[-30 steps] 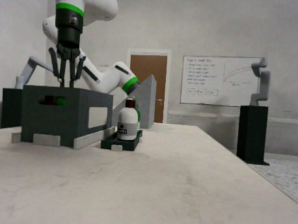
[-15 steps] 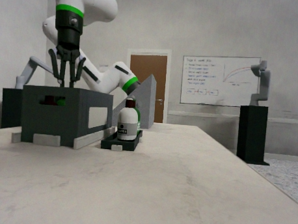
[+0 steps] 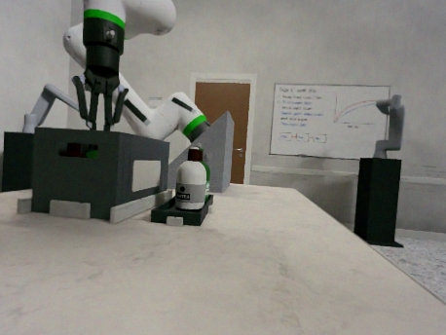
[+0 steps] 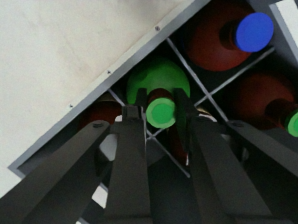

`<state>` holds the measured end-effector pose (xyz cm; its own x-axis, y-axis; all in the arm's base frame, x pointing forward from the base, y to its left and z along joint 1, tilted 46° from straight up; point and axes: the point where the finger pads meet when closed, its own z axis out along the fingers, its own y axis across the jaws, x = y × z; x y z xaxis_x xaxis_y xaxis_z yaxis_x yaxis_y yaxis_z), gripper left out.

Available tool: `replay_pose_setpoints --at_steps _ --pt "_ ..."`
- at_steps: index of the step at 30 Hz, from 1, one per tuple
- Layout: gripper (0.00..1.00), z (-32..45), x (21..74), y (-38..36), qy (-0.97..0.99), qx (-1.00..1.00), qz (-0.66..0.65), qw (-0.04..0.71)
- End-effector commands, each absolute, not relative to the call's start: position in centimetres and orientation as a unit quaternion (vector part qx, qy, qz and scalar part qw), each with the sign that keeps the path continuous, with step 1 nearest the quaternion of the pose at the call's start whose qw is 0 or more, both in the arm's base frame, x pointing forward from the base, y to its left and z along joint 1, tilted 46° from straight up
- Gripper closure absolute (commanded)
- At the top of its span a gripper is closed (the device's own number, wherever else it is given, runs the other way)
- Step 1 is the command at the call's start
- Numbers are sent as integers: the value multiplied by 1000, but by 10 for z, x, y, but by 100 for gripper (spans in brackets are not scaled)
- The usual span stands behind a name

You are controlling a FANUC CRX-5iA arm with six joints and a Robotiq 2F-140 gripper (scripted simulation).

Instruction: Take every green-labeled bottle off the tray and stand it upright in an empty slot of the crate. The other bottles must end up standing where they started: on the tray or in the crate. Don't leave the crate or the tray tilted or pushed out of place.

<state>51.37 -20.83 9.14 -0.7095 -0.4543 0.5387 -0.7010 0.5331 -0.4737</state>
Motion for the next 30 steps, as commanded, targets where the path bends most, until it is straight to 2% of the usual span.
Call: replay_pose_setpoints --at_steps 1,30 --pt "90 91 514 -209 -857 337 347 177" --pt "90 88 514 -212 -857 337 347 177"
